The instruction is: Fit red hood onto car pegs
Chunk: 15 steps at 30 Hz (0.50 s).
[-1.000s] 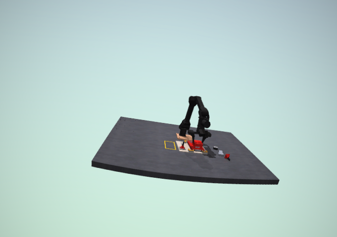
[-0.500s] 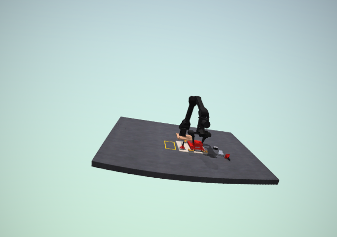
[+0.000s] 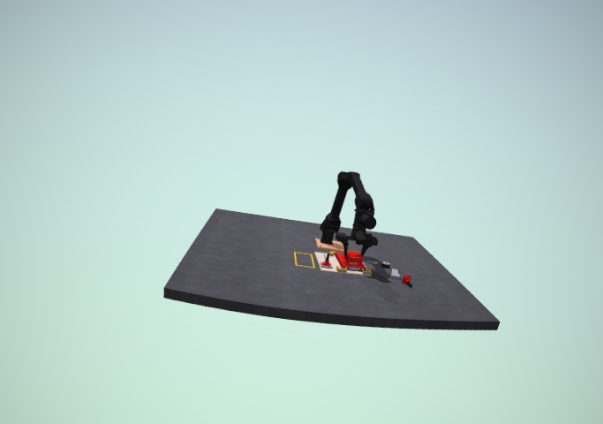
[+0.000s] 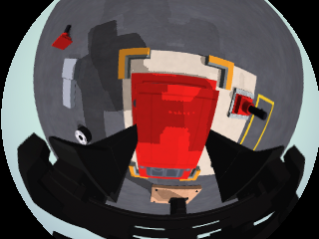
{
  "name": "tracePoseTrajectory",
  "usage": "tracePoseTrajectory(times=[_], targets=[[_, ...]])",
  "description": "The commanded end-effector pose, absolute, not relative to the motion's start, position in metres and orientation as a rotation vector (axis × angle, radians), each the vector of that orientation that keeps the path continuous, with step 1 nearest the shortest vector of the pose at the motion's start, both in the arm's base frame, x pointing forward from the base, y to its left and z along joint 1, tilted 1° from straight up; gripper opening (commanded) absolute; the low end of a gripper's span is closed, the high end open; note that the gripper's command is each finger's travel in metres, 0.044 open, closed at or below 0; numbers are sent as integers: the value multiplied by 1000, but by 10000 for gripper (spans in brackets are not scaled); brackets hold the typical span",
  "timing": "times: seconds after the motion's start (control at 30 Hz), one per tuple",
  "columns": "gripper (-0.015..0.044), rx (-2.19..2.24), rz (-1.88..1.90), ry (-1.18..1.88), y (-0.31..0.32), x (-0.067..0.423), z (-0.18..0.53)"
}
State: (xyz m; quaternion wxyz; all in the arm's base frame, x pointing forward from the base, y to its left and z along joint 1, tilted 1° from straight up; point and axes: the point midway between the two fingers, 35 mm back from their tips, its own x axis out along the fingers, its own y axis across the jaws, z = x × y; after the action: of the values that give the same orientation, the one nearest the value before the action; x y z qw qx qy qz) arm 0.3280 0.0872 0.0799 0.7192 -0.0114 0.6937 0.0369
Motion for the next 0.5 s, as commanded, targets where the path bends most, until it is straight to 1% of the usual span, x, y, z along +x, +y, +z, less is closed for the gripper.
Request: tracePoseTrajectory(times=[0.0, 0.47], targets=[[0, -23, 82, 1535, 88, 329, 73], [0, -25, 84, 1535, 88, 330, 68]])
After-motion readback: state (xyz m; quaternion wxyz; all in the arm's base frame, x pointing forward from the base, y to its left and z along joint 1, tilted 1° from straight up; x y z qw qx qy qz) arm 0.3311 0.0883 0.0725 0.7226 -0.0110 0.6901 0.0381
